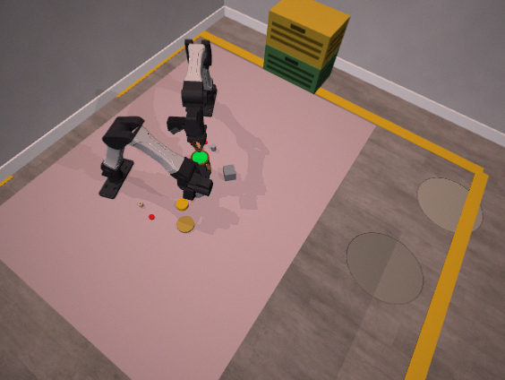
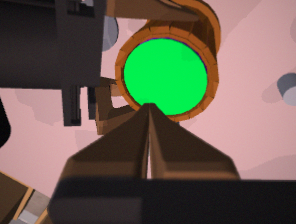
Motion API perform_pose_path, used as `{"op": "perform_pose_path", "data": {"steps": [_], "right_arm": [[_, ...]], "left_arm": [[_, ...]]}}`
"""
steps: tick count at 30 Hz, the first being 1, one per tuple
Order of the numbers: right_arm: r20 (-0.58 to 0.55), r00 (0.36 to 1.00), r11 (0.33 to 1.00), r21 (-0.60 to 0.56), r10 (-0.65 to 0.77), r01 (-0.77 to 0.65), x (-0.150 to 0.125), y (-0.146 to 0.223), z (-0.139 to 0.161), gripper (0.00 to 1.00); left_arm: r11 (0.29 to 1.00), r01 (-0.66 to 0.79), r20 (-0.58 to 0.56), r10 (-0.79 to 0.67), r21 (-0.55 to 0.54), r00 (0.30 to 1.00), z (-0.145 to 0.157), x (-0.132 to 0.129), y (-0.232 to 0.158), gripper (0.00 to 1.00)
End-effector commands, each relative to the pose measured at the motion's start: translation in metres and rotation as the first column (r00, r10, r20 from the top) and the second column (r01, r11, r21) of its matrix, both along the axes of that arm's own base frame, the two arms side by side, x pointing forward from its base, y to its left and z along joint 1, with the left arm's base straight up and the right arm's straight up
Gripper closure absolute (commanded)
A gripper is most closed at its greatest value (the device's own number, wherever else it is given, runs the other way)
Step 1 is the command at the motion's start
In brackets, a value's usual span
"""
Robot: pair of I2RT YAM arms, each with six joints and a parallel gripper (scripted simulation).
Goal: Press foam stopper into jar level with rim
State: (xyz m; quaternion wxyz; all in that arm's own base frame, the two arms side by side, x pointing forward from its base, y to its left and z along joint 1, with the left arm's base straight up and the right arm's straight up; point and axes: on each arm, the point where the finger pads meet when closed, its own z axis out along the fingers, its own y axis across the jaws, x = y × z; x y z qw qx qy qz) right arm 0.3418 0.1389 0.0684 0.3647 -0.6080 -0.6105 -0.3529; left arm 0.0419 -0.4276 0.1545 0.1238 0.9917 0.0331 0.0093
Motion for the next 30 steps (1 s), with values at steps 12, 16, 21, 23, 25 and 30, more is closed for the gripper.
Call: {"op": "perform_pose_path", "data": {"steps": [12,16,21,23,25,30], "right_arm": [[0.079,0.997,1.000,0.018,0.004,-0.006,0.014,-0.001,0.010,0.36],[0.078,0.997,1.000,0.018,0.004,-0.006,0.014,-0.001,0.010,0.36],[0.078,0.997,1.000,0.018,0.004,-0.006,0.014,-0.001,0.010,0.36],[0.078,0.997,1.000,0.018,0.004,-0.006,0.014,-0.001,0.010,0.36],[0.078,0.997,1.000,0.018,0.004,-0.006,0.014,-0.001,0.010,0.36],[0.078,0.997,1.000,0.018,0.004,-0.006,0.014,-0.001,0.010,0.36]], "left_arm": [[1.000,0.003,-0.002,-0.003,-0.014,1.000,0.008,0.000,0.001,1.00],[1.000,0.010,0.002,-0.010,-0.026,1.000,0.015,-0.002,0.002,1.00],[1.000,0.010,0.002,-0.010,-0.026,1.000,0.024,-0.002,0.000,1.00],[1.000,0.010,-0.001,-0.010,0.006,1.000,0.017,-0.002,-0.002,1.00],[1.000,0.010,0.000,-0.010,-0.004,1.000,0.025,-0.002,-0.001,1.00],[1.000,0.010,-0.001,-0.010,0.004,1.000,0.031,-0.002,-0.002,1.00]]}}
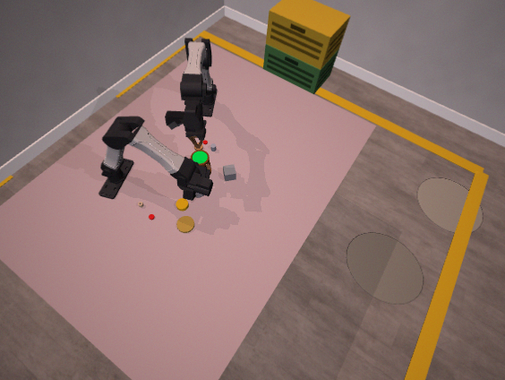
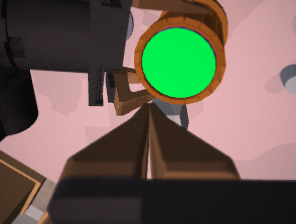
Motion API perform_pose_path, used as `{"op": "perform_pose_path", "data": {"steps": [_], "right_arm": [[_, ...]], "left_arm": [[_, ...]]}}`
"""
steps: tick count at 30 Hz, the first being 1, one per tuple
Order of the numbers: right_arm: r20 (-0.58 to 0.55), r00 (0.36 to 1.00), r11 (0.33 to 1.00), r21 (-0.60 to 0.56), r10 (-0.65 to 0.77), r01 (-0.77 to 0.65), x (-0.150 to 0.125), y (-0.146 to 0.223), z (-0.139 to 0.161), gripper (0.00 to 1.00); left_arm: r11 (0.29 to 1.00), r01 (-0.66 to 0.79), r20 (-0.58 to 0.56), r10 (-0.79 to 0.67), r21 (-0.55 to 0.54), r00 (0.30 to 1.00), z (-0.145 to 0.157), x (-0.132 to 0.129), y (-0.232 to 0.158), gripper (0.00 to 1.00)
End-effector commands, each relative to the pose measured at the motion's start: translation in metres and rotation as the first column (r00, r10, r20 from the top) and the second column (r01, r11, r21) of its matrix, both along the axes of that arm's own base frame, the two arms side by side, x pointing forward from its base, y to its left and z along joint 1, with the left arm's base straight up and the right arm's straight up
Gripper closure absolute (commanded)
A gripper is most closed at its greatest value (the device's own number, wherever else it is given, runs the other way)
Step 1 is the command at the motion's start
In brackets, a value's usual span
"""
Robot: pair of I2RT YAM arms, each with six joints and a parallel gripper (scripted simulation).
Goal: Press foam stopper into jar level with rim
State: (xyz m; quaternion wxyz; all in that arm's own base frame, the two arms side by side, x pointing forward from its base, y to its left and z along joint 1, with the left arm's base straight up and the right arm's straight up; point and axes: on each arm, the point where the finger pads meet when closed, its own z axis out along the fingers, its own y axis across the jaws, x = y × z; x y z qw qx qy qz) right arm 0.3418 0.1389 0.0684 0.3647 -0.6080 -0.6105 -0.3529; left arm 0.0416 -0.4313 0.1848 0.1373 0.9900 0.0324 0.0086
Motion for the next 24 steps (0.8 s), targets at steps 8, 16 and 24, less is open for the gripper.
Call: {"op": "perform_pose_path", "data": {"steps": [8,16,24], "right_arm": [[0.078,0.997,1.000,0.018,0.004,-0.006,0.014,-0.001,0.010,0.36],[0.078,0.997,1.000,0.018,0.004,-0.006,0.014,-0.001,0.010,0.02],[-0.034,0.999,1.000,0.005,-0.003,0.003,-0.005,0.000,-0.006,0.02]], "left_arm": [[0.999,0.008,0.000,-0.008,0.032,1.000,0.011,-0.001,0.002,1.00],[1.000,0.005,0.000,-0.005,0.021,1.000,0.018,-0.001,0.008,1.00],[1.000,0.012,0.004,-0.012,-0.010,1.000,0.025,-0.003,0.007,1.00]]}}
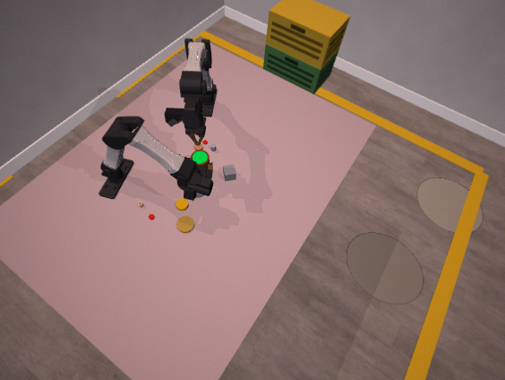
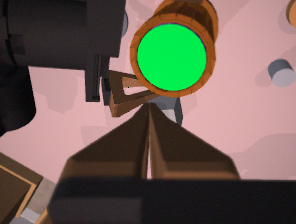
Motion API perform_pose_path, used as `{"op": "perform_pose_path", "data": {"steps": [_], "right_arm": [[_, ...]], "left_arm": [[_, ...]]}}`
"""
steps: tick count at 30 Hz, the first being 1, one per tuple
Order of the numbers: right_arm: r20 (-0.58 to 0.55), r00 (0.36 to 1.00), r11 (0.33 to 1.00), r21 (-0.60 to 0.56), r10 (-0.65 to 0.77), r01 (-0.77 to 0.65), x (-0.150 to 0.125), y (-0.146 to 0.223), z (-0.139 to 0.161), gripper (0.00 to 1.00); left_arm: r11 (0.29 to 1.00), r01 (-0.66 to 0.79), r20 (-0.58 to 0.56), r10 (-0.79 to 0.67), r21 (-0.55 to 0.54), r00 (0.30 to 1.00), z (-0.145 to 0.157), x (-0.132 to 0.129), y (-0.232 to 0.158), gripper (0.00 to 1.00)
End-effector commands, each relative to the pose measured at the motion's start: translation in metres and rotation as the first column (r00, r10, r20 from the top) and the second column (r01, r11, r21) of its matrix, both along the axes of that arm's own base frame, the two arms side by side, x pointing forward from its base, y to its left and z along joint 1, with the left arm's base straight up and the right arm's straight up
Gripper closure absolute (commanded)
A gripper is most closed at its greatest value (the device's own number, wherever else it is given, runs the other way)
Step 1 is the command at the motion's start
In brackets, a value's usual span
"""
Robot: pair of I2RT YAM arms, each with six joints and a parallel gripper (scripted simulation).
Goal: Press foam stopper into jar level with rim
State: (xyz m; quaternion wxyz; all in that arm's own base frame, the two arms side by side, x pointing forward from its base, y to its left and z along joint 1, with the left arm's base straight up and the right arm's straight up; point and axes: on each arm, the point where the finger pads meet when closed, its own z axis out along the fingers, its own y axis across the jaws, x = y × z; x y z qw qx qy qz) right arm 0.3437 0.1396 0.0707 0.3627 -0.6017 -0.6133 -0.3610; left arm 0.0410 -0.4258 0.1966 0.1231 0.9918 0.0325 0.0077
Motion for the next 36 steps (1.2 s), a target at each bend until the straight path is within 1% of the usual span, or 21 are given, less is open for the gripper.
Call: {"op": "perform_pose_path", "data": {"steps": [1,3,4,5,8,9,10,16,23,26,27,29,36], "right_arm": [[-0.060,0.998,1.000,-0.006,-0.007,0.007,-0.009,-0.001,-0.009,0.02],[-0.072,0.997,1.000,-0.008,-0.007,0.007,-0.011,-0.001,-0.012,0.02],[-0.062,0.998,1.000,-0.008,-0.007,0.006,-0.008,-0.001,-0.010,0.02],[-0.062,0.998,1.000,-0.008,-0.007,0.006,-0.008,-0.001,-0.010,0.02],[-0.066,0.998,1.000,-0.008,-0.007,0.006,-0.008,-0.001,-0.011,0.02],[-0.003,1.000,1.000,-0.009,-0.007,0.007,0.004,-0.007,0.002,0.02],[-0.014,1.000,1.000,-0.008,-0.009,0.009,0.005,-0.011,-0.001,0.02],[-0.020,1.000,1.000,-0.007,-0.007,0.007,0.003,-0.023,0.005,0.02],[-0.011,1.000,1.000,-0.007,-0.004,0.004,0.003,-0.040,0.017,0.02],[-0.012,1.000,1.000,-0.007,0.006,-0.006,0.002,-0.037,0.017,0.02],[-0.022,1.000,1.000,-0.005,-0.003,0.003,0.003,-0.043,0.015,0.02],[-0.013,1.000,1.000,-0.006,-0.003,0.003,0.003,-0.049,0.022,0.02],[-0.014,1.000,1.000,-0.005,-0.002,0.002,0.003,-0.064,0.030,0.02]], "left_arm": [[1.000,0.013,0.004,-0.013,-0.016,1.000,0.002,-0.003,-0.001,1.00],[1.000,0.014,0.002,-0.014,-0.002,1.000,-0.003,-0.003,-0.001,1.00],[1.000,0.014,0.002,-0.014,0.001,1.000,-0.004,-0.003,-0.001,1.00],[1.000,0.014,0.004,-0.014,-0.017,1.000,0.002,-0.003,-0.004,1.00],[1.000,0.015,0.004,-0.015,-0.023,1.000,0.004,-0.003,-0.005,1.00],[1.000,0.007,0.003,-0.007,-0.016,1.000,0.004,-0.001,-0.002,1.00],[1.000,0.015,0.004,-0.015,-0.020,1.000,0.004,-0.004,-0.004,1.00],[1.000,0.015,0.004,-0.015,-0.020,1.000,0.004,-0.004,-0.004,1.00],[1.000,0.015,0.004,-0.015,-0.020,1.000,0.004,-0.004,-0.004,1.00],[1.000,0.015,0.004,-0.015,-0.020,1.000,0.004,-0.004,-0.004,1.00],[1.000,0.015,0.004,-0.015,-0.020,1.000,0.004,-0.004,-0.004,1.00],[1.000,0.015,0.004,-0.015,-0.020,1.000,0.004,-0.004,-0.004,1.00],[1.000,0.015,0.004,-0.015,-0.020,1.000,0.004,-0.004,-0.004,1.00]]}}
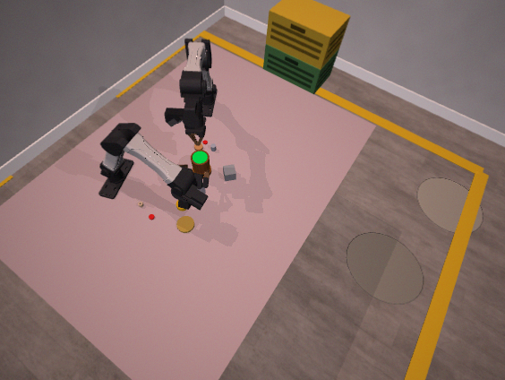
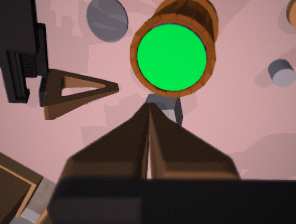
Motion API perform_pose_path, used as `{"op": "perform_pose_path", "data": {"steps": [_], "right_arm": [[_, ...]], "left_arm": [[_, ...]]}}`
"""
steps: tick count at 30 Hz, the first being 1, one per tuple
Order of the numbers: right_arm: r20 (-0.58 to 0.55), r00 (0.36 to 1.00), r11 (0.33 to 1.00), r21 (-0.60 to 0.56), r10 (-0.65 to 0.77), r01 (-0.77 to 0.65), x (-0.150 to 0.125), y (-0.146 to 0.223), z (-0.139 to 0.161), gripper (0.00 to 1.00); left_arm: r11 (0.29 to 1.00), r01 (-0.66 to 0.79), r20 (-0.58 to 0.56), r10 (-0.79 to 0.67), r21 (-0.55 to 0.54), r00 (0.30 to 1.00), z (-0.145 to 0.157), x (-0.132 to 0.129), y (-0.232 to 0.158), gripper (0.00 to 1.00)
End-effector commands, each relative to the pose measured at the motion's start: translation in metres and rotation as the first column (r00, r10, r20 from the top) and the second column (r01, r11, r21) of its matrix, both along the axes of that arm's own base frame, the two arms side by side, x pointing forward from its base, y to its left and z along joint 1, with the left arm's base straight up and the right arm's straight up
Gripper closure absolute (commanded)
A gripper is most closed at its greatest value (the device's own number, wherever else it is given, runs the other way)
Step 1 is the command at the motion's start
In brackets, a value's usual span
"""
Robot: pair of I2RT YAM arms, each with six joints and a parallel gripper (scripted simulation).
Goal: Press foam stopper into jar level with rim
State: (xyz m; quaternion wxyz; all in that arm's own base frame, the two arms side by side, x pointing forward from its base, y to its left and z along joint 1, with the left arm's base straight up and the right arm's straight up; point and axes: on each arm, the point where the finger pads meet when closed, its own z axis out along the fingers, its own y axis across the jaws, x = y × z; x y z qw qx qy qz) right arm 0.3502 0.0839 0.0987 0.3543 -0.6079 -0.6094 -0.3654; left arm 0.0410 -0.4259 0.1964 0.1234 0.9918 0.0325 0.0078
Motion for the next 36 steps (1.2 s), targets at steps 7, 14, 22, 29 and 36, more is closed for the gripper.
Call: {"op": "perform_pose_path", "data": {"steps": [7,14,22,29,36], "right_arm": [[-0.028,0.999,1.000,0.004,0.031,-0.031,-0.005,-0.016,0.007,0.02],[-0.023,1.000,1.000,0.004,0.021,-0.021,-0.003,-0.037,0.017,0.02],[-0.008,0.999,0.999,-0.001,0.036,-0.036,-0.002,-0.042,0.019,0.02],[-0.038,0.999,1.000,0.009,0.027,-0.026,-0.007,-0.043,0.014,0.02],[0.012,0.999,0.999,-0.012,0.051,-0.051,-0.013,-0.035,0.030,0.02]], "left_arm": [[1.000,0.015,0.004,-0.015,-0.019,1.000,0.004,-0.004,-0.004,1.00],[1.000,0.015,0.004,-0.015,-0.019,1.000,0.004,-0.004,-0.004,1.00],[1.000,0.015,0.004,-0.015,-0.019,1.000,0.004,-0.004,-0.004,1.00],[1.000,0.015,0.004,-0.015,-0.019,1.000,0.004,-0.004,-0.004,1.00],[0.998,-0.045,0.008,0.045,-0.039,0.999,0.011,0.013,0.003,1.00]]}}
